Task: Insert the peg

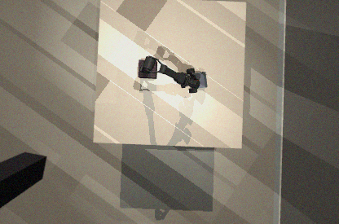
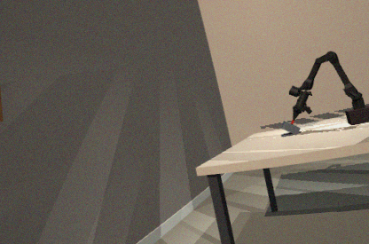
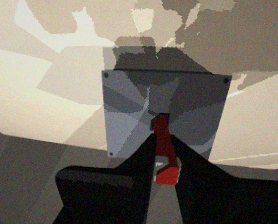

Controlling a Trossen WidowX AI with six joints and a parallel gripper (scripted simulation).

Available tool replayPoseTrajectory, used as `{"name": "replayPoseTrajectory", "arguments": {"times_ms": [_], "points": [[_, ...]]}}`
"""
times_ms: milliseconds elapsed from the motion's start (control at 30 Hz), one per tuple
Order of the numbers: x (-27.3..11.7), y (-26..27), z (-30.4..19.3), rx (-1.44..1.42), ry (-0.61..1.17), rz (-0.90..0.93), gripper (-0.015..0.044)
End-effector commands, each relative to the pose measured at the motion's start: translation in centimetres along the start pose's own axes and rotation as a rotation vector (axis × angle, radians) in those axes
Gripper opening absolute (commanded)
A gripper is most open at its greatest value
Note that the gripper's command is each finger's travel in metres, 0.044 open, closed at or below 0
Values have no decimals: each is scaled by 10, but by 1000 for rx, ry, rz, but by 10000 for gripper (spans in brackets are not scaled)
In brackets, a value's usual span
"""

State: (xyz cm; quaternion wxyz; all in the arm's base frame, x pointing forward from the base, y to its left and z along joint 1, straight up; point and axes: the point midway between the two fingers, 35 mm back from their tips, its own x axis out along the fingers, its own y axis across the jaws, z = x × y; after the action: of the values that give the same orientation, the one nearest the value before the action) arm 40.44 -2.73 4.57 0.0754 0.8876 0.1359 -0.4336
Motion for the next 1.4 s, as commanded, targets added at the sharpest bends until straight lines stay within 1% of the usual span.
{"name": "replayPoseTrajectory", "arguments": {"times_ms": [0, 1367], "points": [[4, 0, 0, 4, -2, 0, 0], [16, 0, -1, 0, 0, 0, 0]]}}
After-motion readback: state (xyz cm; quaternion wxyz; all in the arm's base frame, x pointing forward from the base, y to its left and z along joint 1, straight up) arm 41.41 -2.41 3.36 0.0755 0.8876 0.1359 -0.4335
